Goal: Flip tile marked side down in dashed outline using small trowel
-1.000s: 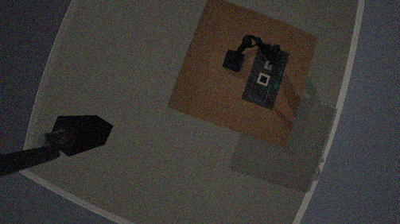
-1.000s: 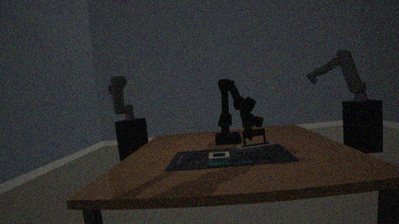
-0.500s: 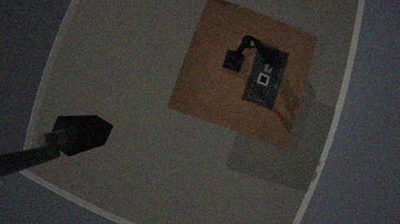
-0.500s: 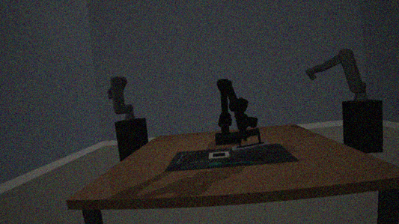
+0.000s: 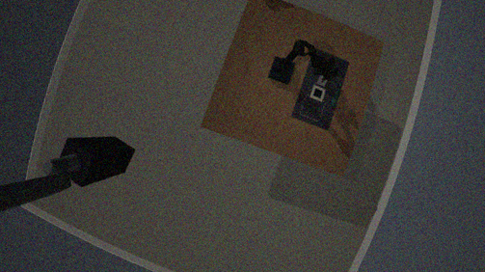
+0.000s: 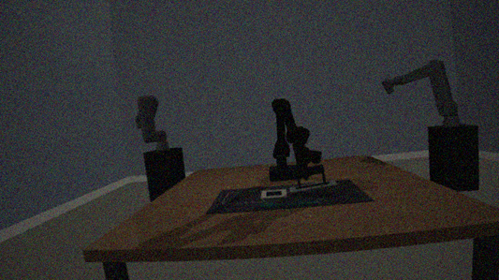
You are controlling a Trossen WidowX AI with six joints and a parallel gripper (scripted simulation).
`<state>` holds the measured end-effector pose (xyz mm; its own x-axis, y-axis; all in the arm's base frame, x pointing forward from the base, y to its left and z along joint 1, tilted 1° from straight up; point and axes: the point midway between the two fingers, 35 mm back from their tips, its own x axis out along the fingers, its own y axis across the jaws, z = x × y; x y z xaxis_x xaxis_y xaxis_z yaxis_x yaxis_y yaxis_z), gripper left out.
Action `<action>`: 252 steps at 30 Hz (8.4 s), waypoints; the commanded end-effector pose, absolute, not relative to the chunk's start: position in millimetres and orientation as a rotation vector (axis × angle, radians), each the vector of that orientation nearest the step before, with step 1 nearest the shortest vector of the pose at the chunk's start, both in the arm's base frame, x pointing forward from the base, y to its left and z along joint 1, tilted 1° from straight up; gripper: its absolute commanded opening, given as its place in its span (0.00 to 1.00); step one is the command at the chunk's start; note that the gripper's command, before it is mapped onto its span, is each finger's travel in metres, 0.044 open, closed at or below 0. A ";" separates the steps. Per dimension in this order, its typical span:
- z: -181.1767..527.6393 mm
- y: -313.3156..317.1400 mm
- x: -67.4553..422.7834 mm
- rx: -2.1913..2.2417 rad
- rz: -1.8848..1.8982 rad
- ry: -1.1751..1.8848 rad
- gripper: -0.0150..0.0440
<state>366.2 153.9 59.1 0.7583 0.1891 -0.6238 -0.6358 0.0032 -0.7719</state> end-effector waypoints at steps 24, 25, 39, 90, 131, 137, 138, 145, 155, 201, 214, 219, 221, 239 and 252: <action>43.5 133.2 367.8 -1.433 0.671 0.381 0.25; 43.5 131.6 368.1 -1.433 0.671 0.381 0.25; 43.1 108.9 371.2 -1.435 0.670 0.381 0.25; 108.4 34.9 380.3 -1.543 0.641 0.410 0.25; 133.6 62.1 375.5 -1.541 0.641 0.409 0.25; 133.6 62.1 375.5 -1.541 0.641 0.409 0.25; 133.6 62.1 375.5 -1.541 0.641 0.409 0.25; 133.6 62.1 375.5 -1.541 0.641 0.409 0.25; 133.6 62.1 375.5 -1.541 0.641 0.409 0.25; 88.2 227.1 361.4 -1.733 1.378 -0.361 0.25; 78.3 264.8 346.2 -1.720 1.505 -0.621 0.25; 71.3 265.2 347.2 -1.722 1.507 -0.620 0.25; 68.1 265.4 347.7 -1.722 1.507 -0.619 0.25; 43.0 266.2 349.8 -1.727 1.512 -0.615 0.30; 43.0 266.2 349.8 -1.727 1.512 -0.615 0.76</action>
<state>349.8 265.8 42.6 0.1882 0.7626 -0.6188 -0.1232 -0.6068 -0.7853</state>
